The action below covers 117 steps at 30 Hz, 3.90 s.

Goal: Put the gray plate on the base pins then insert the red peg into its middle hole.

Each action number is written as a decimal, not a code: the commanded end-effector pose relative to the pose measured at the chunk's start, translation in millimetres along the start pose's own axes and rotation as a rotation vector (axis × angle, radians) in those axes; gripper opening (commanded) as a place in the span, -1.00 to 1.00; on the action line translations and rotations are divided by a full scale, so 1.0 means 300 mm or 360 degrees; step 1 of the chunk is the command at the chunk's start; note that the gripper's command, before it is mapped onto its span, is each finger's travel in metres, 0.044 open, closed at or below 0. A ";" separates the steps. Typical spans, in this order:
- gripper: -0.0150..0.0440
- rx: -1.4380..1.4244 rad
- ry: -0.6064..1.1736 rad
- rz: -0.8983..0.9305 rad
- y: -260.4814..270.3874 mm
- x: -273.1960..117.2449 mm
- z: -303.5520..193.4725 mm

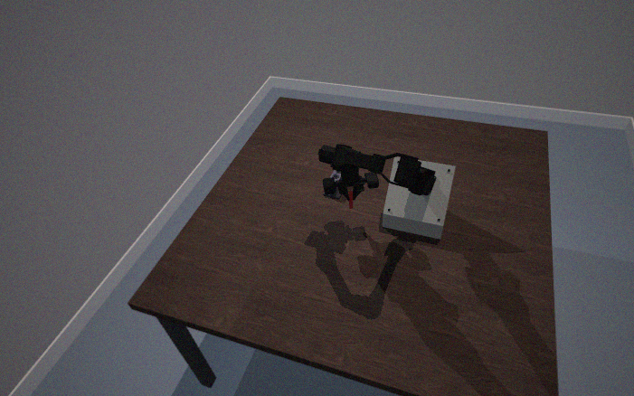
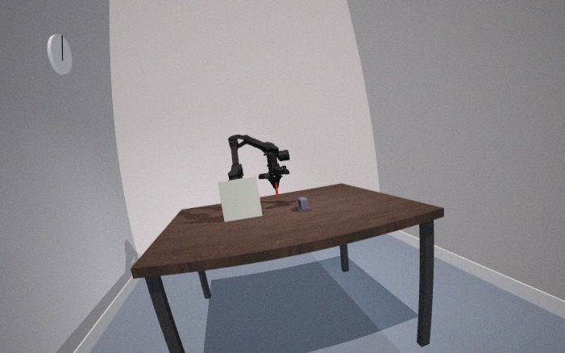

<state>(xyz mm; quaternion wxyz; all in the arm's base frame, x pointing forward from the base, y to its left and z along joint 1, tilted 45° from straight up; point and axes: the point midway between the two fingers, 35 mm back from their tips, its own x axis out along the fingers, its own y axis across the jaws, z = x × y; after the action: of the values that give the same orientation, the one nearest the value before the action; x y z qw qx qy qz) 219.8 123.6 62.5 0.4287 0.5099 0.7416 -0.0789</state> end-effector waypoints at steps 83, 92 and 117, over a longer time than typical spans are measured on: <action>-0.49 -0.0023 -0.0008 0.0013 0.102 -0.003 0.645; -0.49 -0.0023 -0.0008 0.0013 0.102 -0.003 0.645; -0.49 -0.0022 -0.0007 0.0014 0.100 0.044 0.648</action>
<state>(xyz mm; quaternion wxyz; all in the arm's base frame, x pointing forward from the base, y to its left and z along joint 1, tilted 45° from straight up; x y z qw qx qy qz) 354.5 35.8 -52.7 0.4397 0.5086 0.7369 -0.0710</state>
